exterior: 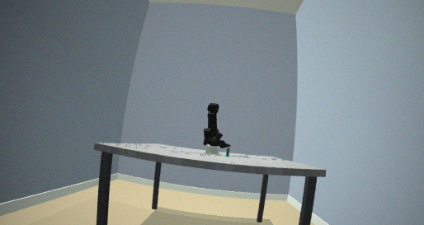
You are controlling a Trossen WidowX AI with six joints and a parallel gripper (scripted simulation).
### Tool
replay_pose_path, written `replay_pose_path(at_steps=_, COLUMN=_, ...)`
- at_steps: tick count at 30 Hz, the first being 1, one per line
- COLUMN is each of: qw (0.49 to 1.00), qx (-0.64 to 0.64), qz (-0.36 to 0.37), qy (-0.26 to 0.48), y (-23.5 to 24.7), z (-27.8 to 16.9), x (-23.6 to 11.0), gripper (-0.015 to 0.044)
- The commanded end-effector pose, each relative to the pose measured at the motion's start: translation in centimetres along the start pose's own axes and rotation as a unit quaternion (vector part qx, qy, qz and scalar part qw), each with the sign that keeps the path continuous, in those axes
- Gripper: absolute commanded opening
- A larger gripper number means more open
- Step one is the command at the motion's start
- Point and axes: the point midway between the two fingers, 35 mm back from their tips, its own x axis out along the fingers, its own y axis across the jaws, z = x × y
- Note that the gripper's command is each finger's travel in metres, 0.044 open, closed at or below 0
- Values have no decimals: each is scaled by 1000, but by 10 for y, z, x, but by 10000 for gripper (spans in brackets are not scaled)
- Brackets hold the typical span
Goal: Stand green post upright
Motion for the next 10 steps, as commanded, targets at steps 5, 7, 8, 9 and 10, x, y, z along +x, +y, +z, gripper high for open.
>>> replay_pose_path(at_steps=5, qw=1000, qx=22, qz=-3, qy=-4, y=-3, z=24, x=-3, gripper=400)
replay_pose_path(at_steps=7, qw=1000, qx=27, qz=-4, qy=-4, y=-4, z=30, x=-4, gripper=400)
replay_pose_path(at_steps=8, qw=1000, qx=29, qz=-4, qy=-5, y=-4, z=33, x=-4, gripper=400)
replay_pose_path(at_steps=9, qw=999, qx=31, qz=-4, qy=-5, y=-4, z=36, x=-5, gripper=400)
replay_pose_path(at_steps=10, qw=999, qx=33, qz=-5, qy=-6, y=-4, z=39, x=-5, gripper=400)
